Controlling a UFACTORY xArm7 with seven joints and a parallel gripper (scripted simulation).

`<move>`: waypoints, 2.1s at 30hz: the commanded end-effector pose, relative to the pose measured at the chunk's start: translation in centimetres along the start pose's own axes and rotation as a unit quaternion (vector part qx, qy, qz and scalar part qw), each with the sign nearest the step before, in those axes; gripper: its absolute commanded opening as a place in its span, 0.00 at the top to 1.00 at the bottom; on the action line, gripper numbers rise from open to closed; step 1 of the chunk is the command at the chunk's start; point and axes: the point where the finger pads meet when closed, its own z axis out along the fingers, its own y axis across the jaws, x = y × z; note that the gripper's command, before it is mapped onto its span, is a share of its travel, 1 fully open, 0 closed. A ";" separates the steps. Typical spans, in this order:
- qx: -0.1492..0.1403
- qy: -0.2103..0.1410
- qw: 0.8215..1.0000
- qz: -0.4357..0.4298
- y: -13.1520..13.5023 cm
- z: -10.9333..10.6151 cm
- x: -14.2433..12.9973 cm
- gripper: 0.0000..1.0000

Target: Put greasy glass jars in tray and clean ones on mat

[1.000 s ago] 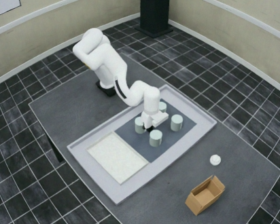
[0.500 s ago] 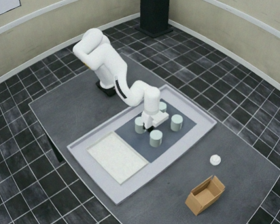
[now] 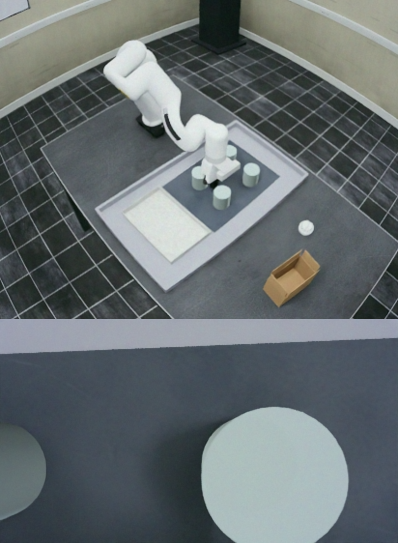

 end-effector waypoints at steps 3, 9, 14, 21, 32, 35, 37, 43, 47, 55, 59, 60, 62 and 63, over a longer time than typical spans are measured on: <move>0.000 0.003 1.000 0.000 0.0 -0.3 0.3 1.00; 0.000 0.003 1.000 0.000 0.0 -0.3 0.3 1.00; 0.000 0.003 1.000 0.000 0.0 -0.4 0.4 1.00; 0.000 0.003 1.000 0.000 0.0 -0.5 0.5 1.00; 0.000 0.003 1.000 0.000 0.0 0.1 -1.4 1.00; 0.000 0.003 1.000 0.000 0.0 0.3 -2.1 1.00; 0.000 0.003 1.000 0.000 0.0 0.3 -2.1 1.00; 0.000 0.003 1.000 0.000 0.0 0.3 -2.1 1.00; 0.000 0.003 1.000 0.000 0.0 0.3 -2.1 1.00; 0.000 0.003 1.000 0.000 0.0 0.3 -2.1 1.00; 0.000 0.003 1.000 0.000 0.0 0.3 -2.1 1.00; 0.000 0.003 1.000 0.000 0.0 0.3 -2.1 1.00; 0.000 0.003 1.000 0.000 0.0 0.3 -2.1 1.00; 0.000 0.003 1.000 0.000 0.0 0.3 -2.1 1.00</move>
